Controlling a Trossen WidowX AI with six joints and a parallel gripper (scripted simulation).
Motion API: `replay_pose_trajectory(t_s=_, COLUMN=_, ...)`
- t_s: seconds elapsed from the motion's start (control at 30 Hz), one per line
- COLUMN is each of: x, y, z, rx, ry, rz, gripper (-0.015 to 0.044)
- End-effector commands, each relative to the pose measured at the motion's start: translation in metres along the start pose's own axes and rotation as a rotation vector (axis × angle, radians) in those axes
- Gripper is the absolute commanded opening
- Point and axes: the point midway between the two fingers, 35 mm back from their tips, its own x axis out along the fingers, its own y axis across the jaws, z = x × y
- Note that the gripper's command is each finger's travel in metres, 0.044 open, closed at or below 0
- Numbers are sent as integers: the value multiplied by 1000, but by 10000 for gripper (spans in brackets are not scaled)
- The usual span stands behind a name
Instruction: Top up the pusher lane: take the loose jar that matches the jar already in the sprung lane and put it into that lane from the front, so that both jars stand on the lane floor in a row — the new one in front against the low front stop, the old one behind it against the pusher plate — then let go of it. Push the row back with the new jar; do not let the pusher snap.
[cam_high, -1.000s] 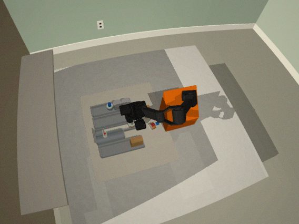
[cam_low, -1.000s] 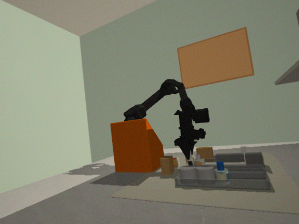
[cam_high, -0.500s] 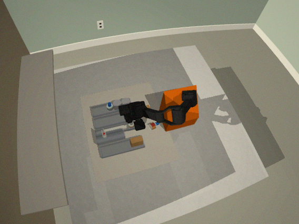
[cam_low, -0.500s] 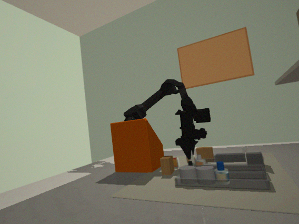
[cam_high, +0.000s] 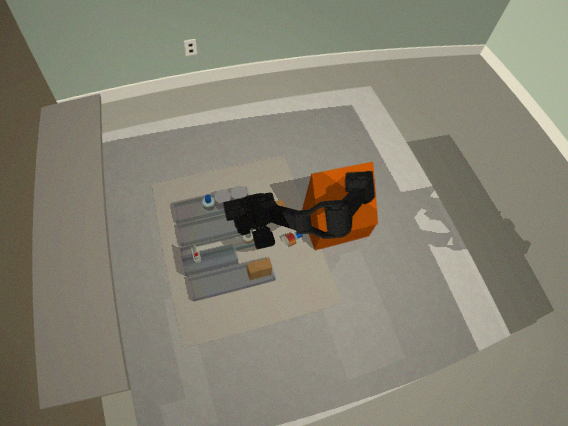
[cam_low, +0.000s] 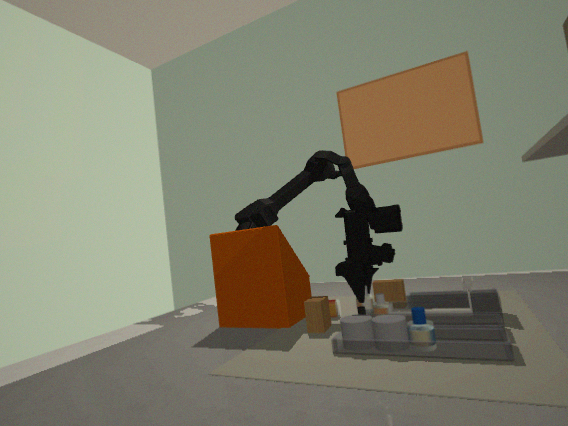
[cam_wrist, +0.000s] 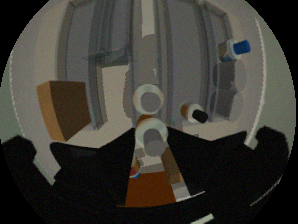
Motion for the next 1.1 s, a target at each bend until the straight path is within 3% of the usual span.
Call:
replay_pose_trajectory(t_s=0.0, x=-5, y=2, z=14, rx=-26, ry=-30, rz=2, gripper=0)
replay_pose_trajectory(t_s=1.07, x=-6, y=0, z=18, rx=-27, ry=-30, rz=1, gripper=0)
